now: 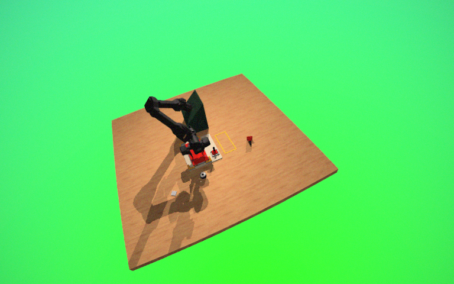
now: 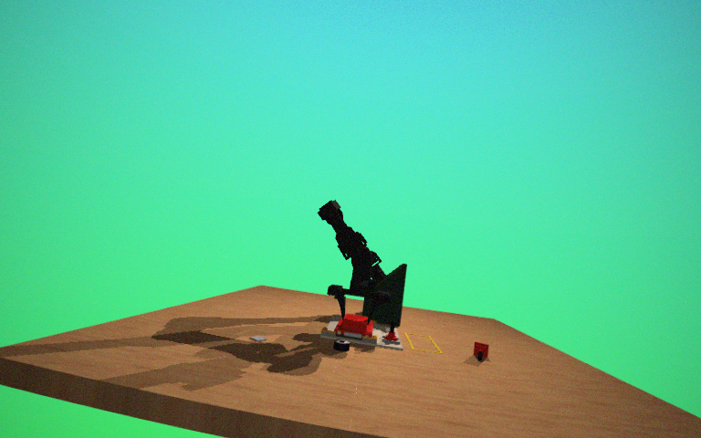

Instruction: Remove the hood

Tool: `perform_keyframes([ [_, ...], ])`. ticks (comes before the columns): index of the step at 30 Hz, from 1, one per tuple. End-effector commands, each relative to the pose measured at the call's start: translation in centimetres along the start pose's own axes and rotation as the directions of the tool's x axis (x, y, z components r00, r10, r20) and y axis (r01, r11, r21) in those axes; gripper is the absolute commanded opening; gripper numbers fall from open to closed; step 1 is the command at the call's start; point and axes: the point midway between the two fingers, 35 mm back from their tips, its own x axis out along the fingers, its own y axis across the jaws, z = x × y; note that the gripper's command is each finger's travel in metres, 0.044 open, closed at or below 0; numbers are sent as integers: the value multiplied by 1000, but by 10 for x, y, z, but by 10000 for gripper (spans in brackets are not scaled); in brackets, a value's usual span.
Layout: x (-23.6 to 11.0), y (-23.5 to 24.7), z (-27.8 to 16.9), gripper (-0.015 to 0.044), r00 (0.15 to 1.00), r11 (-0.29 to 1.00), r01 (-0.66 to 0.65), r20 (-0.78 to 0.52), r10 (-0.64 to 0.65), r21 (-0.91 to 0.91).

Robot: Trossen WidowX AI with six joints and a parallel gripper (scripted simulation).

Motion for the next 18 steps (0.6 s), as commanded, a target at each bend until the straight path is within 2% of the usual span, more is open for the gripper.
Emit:
perform_keyframes([
  [1,-3,0,0,32,1000,1000,-1,0,1,2],
  [3,-4,0,0,0,1000,1000,-1,0,1,2],
  [18,-14,1,0,0,1000,1000,-1,1,1,1],
])
